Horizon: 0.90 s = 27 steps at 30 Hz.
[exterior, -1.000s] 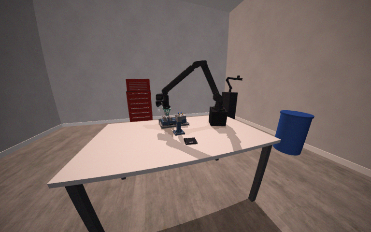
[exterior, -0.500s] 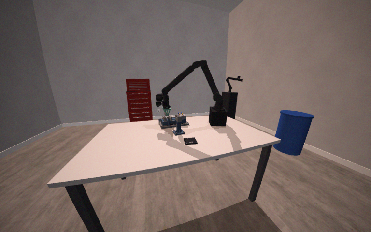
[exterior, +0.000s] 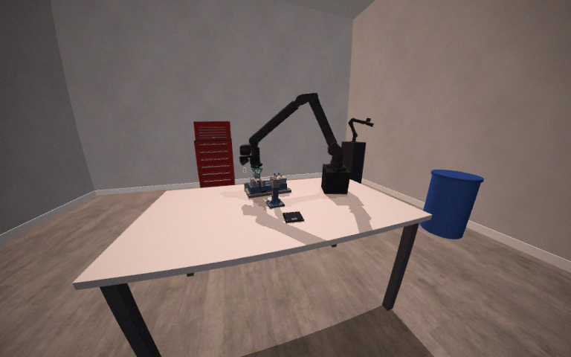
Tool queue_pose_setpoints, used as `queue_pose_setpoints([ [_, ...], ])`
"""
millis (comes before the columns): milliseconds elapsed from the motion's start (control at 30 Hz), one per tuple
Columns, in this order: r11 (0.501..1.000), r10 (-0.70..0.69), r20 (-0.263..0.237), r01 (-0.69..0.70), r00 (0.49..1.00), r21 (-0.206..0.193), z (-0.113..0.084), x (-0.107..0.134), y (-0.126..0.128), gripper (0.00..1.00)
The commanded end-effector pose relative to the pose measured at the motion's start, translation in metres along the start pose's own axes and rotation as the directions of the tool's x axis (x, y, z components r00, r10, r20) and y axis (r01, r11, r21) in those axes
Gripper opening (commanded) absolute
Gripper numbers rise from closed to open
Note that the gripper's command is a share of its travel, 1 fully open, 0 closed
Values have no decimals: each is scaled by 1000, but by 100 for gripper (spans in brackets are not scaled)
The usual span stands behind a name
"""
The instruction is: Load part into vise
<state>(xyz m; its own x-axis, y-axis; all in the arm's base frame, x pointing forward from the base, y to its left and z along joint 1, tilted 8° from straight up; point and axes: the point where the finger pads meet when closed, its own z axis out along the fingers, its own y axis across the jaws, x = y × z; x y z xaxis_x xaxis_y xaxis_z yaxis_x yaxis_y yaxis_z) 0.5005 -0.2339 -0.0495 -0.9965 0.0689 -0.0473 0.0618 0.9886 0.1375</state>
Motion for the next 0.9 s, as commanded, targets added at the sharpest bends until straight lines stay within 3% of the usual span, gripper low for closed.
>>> queue_pose_setpoints([
  [0,999,-16,72,14,997,31,-22,-35,-4,0],
  [867,999,-16,71,14,997,31,-20,-35,-4,0],
])
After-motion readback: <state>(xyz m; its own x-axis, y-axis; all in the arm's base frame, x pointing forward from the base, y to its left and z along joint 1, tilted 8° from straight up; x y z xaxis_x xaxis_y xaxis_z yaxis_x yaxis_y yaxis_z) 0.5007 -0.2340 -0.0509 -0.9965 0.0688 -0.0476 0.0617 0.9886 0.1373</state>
